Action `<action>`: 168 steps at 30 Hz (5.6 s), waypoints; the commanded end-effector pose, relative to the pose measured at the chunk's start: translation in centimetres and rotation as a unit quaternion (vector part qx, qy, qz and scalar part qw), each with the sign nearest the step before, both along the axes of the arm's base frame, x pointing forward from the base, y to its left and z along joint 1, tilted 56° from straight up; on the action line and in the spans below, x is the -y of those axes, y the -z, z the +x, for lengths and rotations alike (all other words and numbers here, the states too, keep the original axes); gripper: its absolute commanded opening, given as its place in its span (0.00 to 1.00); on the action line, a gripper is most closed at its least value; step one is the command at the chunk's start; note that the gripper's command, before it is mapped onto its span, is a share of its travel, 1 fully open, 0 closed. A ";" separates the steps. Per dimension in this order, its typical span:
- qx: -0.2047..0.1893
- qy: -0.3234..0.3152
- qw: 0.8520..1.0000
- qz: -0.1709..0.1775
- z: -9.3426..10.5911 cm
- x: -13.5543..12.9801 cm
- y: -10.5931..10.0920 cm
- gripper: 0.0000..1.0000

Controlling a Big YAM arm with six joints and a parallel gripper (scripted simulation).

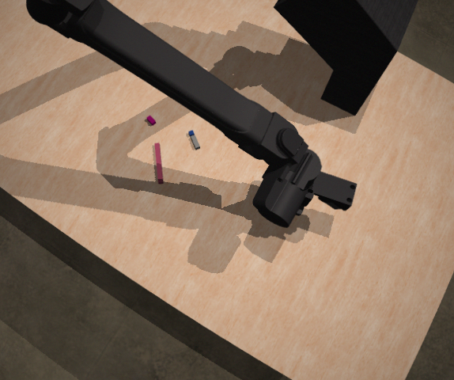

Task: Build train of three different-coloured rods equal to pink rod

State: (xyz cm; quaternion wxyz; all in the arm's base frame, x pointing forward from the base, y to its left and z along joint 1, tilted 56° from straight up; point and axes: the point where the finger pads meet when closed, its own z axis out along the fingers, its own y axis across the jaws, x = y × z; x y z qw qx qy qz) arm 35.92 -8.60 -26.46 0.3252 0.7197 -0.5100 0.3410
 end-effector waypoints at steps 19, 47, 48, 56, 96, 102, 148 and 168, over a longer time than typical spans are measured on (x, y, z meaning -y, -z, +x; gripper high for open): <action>0.000 0.000 1.000 0.001 0.2 0.1 0.3 0.23; 0.000 0.000 1.000 0.001 0.2 0.1 0.3 0.04; 0.000 0.000 1.000 0.001 0.2 0.1 0.3 0.04; 0.000 0.000 1.000 0.001 0.2 0.1 0.2 0.04; 0.087 0.057 0.994 0.025 0.5 -6.1 -9.6 0.04; 0.148 0.099 0.983 0.039 1.2 -4.2 -12.7 0.04; 0.320 0.224 0.918 0.063 0.6 4.2 -20.4 0.04; 0.324 0.223 0.917 0.064 2.1 9.7 -16.8 0.04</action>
